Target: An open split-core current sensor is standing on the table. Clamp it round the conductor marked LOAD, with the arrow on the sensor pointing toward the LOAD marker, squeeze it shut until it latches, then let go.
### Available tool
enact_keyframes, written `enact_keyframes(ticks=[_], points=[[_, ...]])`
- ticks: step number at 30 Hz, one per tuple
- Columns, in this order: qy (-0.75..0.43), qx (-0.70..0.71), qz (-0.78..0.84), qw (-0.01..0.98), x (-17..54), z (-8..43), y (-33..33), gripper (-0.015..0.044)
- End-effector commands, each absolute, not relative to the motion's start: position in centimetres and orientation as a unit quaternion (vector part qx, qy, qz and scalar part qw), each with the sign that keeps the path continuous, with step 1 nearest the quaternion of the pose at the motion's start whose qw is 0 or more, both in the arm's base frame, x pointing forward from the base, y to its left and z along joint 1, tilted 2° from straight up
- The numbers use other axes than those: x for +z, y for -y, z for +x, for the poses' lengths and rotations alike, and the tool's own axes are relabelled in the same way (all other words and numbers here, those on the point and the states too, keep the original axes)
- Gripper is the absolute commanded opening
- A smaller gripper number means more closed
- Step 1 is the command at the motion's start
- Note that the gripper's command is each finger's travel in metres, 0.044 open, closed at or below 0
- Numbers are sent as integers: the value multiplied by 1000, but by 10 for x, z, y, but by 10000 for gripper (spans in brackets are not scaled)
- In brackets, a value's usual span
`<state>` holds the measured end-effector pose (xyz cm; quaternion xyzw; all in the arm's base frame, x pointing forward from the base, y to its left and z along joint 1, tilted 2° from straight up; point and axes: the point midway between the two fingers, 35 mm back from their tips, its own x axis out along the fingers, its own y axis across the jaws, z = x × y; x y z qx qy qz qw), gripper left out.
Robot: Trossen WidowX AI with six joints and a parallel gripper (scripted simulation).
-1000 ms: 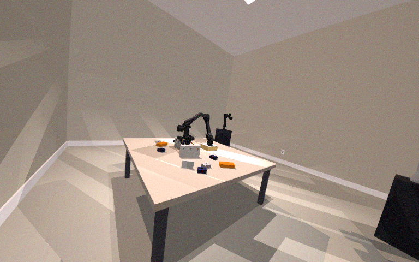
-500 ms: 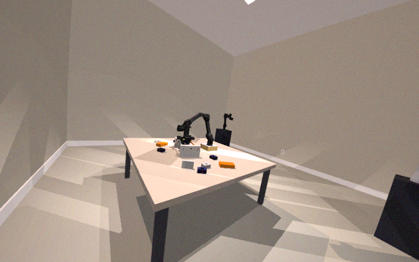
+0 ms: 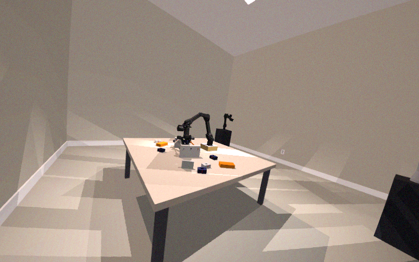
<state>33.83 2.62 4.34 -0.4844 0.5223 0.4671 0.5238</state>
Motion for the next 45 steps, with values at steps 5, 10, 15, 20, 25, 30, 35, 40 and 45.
enact_keyframes(ticks=[5, 10, 15, 20, 25, 30, 35, 40, 45], points=[[-522, 466, -486, 524, 45, 338, -26, 0], [-522, 466, -486, 524, 45, 338, -26, 0], [-522, 466, -486, 524, 45, 338, -26, 79], [-522, 466, -486, 524, 45, 338, -26, 210], [-522, 466, -486, 524, 45, 338, -26, 341], [-522, 466, -486, 524, 45, 338, -26, 414], [-522, 466, -486, 524, 45, 338, -26, 308], [-522, 466, -486, 524, 45, 338, -26, 275], [-522, 466, -486, 524, 45, 338, -26, 242]])
